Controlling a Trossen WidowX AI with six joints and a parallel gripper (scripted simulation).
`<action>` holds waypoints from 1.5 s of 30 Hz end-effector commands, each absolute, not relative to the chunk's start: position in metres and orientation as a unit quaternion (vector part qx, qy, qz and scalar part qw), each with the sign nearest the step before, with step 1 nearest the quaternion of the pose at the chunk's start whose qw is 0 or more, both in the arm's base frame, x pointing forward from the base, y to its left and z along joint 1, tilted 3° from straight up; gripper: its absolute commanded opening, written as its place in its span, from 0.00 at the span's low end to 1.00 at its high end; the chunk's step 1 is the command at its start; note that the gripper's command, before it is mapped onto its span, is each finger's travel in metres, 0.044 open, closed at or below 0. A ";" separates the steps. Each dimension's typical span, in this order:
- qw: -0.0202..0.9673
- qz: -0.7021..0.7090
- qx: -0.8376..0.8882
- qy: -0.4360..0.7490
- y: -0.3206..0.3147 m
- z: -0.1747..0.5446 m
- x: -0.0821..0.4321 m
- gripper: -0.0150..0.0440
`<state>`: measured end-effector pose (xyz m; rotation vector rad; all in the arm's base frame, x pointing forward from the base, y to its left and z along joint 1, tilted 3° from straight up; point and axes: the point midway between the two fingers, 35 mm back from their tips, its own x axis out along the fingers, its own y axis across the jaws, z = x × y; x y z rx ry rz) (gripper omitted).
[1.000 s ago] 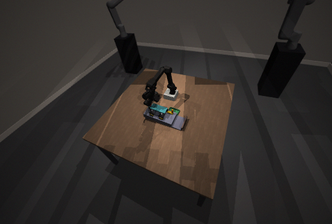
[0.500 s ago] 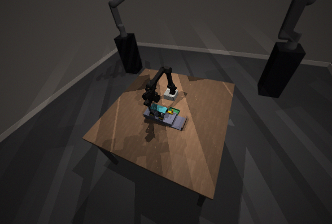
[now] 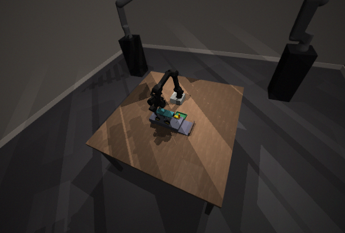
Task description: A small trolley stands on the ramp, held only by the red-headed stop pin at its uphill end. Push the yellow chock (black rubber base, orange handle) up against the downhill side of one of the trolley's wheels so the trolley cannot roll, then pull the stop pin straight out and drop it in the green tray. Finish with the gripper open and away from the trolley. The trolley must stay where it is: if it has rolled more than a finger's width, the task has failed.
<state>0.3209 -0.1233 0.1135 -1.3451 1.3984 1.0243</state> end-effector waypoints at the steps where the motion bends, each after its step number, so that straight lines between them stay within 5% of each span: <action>1: 0.450 0.421 -0.543 0.570 -0.125 0.104 0.319 0.58; 20: 0.450 0.421 -0.543 0.570 -0.128 0.090 0.315 0.58; 24: 0.454 0.418 -0.543 0.569 -0.127 0.093 0.317 0.40; 34: 0.454 0.418 -0.543 0.569 -0.127 0.093 0.317 0.25; 45: 0.450 0.421 -0.543 0.570 -0.126 0.100 0.316 0.25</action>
